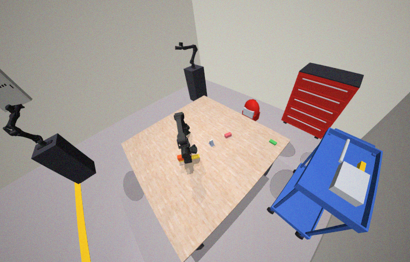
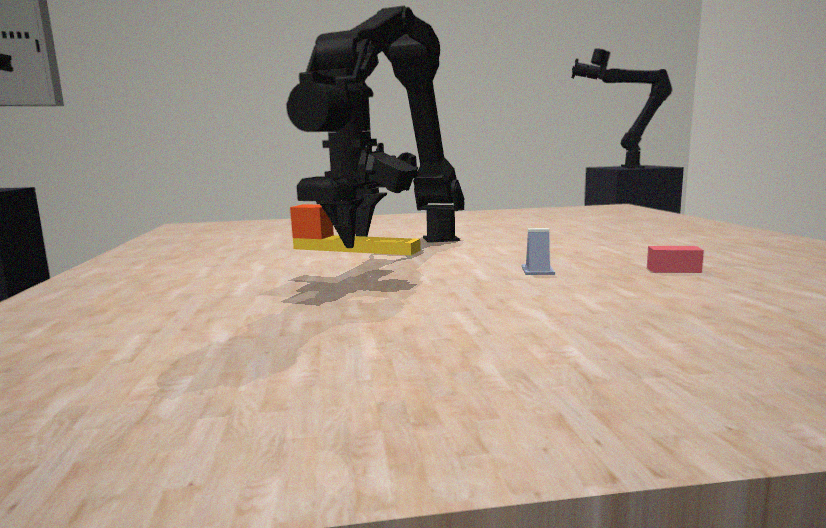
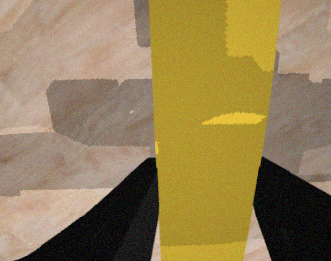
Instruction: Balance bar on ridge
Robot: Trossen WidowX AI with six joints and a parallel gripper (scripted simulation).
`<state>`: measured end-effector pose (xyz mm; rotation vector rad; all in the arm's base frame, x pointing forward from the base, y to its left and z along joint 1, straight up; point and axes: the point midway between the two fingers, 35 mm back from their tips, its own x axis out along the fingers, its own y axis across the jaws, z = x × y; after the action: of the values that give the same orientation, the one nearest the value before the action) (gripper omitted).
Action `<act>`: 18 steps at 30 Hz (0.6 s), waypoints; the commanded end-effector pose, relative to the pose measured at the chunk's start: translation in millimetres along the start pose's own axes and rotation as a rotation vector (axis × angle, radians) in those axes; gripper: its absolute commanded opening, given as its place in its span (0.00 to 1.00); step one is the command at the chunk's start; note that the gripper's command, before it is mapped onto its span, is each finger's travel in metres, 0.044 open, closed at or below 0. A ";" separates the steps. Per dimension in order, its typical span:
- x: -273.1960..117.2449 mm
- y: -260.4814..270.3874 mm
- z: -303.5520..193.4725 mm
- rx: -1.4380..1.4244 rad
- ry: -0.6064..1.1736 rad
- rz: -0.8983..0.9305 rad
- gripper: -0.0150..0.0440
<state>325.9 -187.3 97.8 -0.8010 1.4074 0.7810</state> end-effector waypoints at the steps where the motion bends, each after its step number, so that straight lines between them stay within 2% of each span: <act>1: -13.0 -2.2 -0.3 -0.002 0.003 -0.014 0.25; 18: -57.1 2.5 -0.4 -0.004 0.005 -0.014 0.25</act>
<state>322.6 -185.4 144.4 -0.8011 1.4074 0.7809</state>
